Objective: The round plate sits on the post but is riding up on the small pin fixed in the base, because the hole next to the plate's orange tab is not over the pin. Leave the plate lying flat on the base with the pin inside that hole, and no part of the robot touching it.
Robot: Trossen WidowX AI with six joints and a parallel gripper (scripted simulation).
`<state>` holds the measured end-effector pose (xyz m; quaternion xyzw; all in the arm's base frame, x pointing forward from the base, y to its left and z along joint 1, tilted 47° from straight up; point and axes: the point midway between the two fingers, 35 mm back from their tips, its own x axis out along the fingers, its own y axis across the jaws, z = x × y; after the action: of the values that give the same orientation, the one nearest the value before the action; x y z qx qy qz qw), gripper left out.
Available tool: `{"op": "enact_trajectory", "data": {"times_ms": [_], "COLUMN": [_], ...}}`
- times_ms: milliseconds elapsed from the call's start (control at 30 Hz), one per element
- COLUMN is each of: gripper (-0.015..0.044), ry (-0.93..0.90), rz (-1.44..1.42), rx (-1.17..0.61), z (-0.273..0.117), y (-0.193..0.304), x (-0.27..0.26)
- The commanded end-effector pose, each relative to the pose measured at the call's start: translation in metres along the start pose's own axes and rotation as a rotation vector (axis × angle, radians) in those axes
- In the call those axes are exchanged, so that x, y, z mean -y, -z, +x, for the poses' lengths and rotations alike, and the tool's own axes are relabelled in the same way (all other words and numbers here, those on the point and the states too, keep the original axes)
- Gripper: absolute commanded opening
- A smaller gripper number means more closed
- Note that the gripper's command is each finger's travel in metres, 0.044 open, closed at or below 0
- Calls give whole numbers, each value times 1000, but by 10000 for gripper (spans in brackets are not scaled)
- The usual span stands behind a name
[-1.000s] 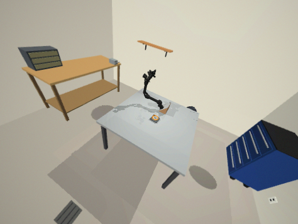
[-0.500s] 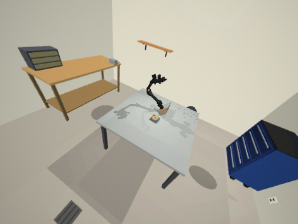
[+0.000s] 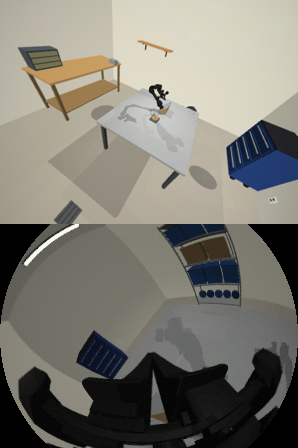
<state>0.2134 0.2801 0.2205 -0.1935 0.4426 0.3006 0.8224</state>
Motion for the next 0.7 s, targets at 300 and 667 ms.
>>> {"op": "enact_trajectory", "data": {"times_ms": [300, 667], "gripper": [0, 0], "ry": [781, 920], "rz": [404, 430], "rx": [-657, -778], "z": [58, 51], "y": [152, 185], "x": [177, 203]}}
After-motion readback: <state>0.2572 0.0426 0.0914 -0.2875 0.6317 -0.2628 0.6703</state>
